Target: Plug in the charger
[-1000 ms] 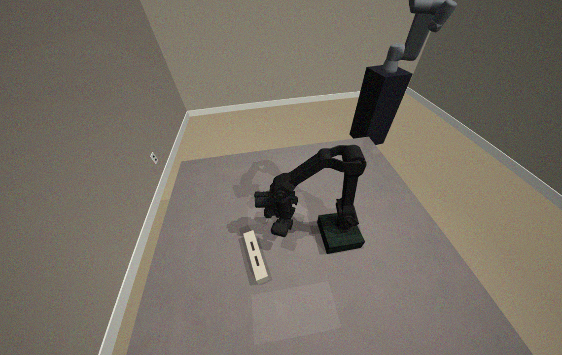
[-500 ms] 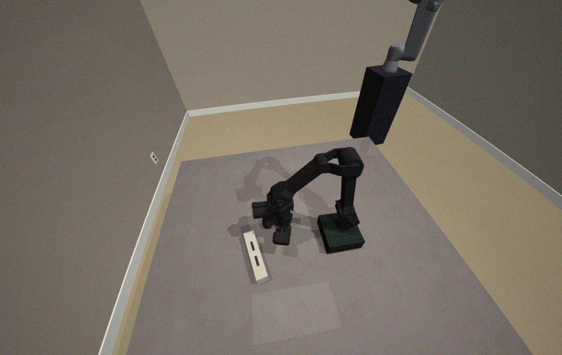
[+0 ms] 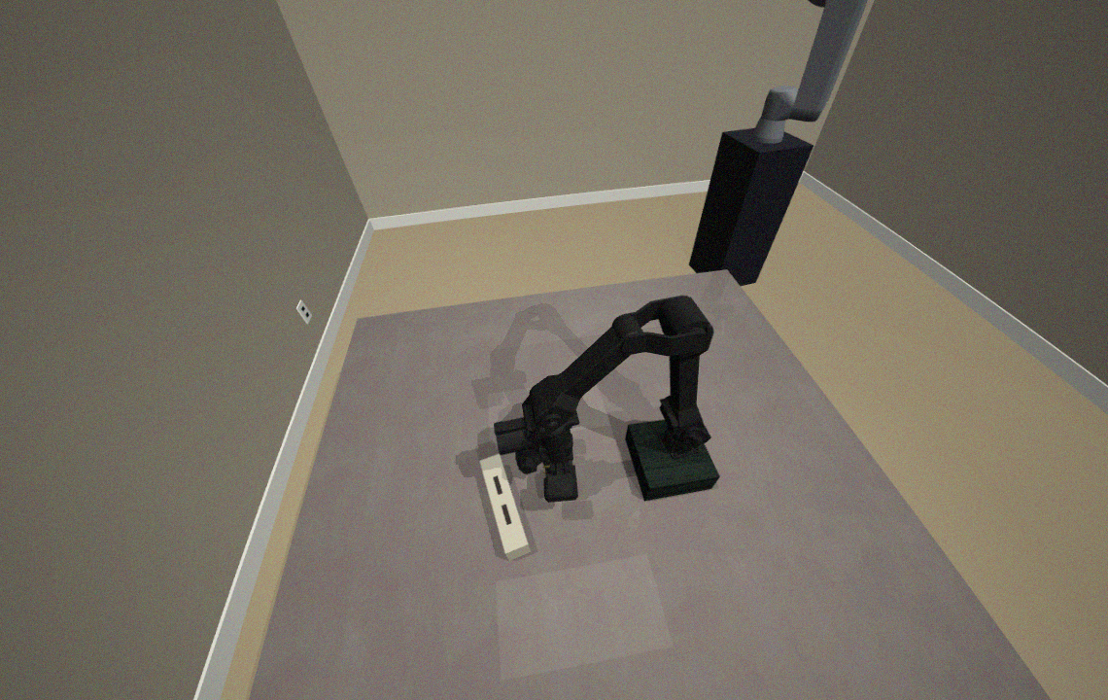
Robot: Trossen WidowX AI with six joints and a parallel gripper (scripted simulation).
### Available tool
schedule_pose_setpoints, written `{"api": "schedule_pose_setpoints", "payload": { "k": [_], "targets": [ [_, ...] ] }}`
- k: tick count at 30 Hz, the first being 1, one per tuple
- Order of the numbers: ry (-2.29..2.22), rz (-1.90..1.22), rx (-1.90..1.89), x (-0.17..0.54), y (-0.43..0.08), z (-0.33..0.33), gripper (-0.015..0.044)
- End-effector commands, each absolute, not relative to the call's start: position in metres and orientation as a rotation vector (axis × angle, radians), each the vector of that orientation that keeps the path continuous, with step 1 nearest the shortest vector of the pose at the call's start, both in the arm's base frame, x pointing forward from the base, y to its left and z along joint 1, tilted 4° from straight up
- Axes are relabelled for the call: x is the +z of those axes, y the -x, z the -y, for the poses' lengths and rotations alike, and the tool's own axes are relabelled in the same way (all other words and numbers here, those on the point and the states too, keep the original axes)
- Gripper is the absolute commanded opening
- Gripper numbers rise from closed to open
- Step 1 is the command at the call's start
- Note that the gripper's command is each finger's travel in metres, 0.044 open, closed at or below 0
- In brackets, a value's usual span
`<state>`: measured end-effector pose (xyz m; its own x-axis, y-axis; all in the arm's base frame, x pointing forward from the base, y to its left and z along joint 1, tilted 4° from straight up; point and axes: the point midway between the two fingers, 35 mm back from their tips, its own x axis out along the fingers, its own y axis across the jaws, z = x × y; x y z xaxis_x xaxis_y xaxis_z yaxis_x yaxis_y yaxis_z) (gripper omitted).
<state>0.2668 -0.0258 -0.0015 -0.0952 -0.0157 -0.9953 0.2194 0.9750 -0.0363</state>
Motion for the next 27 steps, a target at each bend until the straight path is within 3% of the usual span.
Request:
{"api": "schedule_pose_setpoints", "payload": {
  "k": [1,27],
  "targets": [
    [-0.122,-1.662,-0.158,-0.005,-0.27,0.019,0.0],
    [0.061,-1.671,0.024,-0.017,-0.282,-0.02,0.0]
  ]
}}
